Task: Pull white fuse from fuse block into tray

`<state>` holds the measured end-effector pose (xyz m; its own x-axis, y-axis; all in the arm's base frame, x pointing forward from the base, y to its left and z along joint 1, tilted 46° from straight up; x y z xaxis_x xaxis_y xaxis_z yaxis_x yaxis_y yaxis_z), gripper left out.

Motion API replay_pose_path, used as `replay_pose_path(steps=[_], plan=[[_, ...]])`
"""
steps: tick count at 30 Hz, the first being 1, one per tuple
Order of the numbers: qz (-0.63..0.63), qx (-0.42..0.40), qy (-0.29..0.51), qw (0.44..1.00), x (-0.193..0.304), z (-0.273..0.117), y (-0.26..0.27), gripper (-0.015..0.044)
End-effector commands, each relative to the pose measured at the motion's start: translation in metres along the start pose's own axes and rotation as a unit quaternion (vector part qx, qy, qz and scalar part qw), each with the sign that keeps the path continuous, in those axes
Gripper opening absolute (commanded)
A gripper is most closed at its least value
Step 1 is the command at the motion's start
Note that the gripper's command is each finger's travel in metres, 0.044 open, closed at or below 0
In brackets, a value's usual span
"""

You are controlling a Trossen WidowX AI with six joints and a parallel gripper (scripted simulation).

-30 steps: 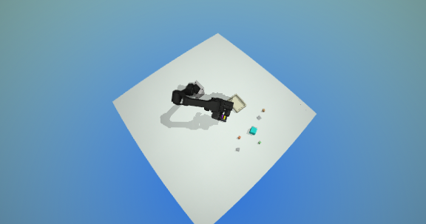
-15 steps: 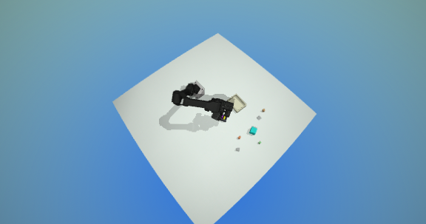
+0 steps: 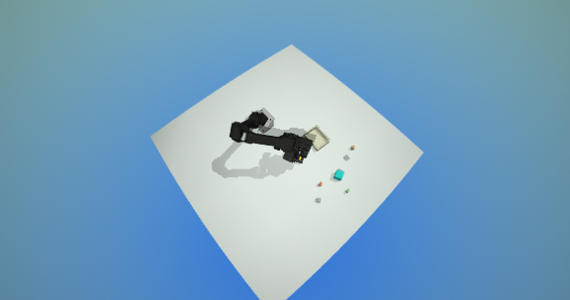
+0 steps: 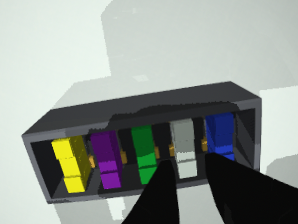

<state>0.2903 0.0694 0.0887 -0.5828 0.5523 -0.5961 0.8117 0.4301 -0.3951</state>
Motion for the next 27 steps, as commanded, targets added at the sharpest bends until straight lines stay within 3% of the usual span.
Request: replay_pose_path(steps=[1,27], plan=[[-0.003,0.003,-0.002,1.000,0.000,0.006,-0.001,0.0071],[-0.003,0.003,-0.002,1.000,0.000,0.018,-0.001,0.0071]])
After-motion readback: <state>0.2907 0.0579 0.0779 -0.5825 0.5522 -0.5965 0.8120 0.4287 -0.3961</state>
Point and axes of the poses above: the point midway between the two fingers, 35 mm back from their tips, its own z axis out along the fingers, its own y axis across the jaws, x = y × z, the point moved 7 cm from there along -z, back along the fingers, and after that the axes turned 4 degrees about -z, right-handed, at the moved point
